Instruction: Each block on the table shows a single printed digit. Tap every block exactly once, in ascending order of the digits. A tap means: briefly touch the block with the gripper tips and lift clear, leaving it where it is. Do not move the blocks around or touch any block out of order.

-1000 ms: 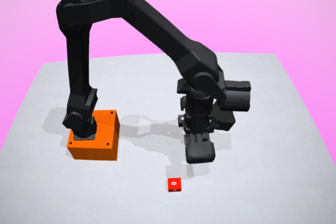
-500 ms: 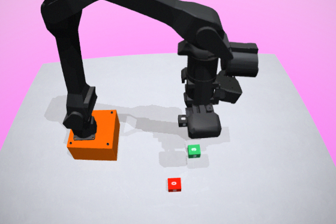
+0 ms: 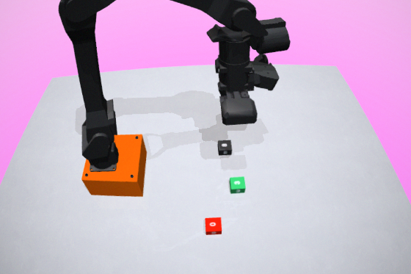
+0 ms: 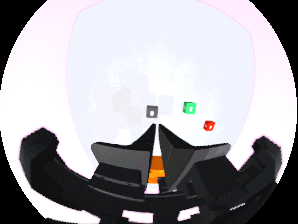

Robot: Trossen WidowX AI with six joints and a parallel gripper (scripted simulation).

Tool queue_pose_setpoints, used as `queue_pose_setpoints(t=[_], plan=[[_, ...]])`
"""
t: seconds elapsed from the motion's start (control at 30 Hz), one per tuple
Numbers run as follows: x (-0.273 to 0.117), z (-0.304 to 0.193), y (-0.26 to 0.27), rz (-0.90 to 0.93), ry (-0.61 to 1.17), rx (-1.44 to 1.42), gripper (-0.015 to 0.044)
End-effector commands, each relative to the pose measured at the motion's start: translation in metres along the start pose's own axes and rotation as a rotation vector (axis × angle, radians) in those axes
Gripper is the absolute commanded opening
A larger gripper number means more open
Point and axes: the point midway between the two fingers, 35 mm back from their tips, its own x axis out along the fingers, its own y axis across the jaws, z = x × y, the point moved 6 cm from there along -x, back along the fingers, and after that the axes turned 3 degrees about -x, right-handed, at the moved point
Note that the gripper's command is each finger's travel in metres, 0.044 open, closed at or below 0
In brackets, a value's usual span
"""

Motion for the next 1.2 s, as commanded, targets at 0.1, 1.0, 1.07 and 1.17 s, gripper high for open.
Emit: queue_pose_setpoints(t=[0.1,1.0,1.07,1.17], plan=[[0.071,-0.006,0.001,-0.005,0.023,0.009,0.0020],[0.101,-0.006,0.000,-0.005,0.023,0.009,0.0020],[0.101,-0.006,0.000,-0.005,0.023,0.009,0.0020],[0.096,-0.006,0.001,-0.004,0.020,0.006,0.0020]])
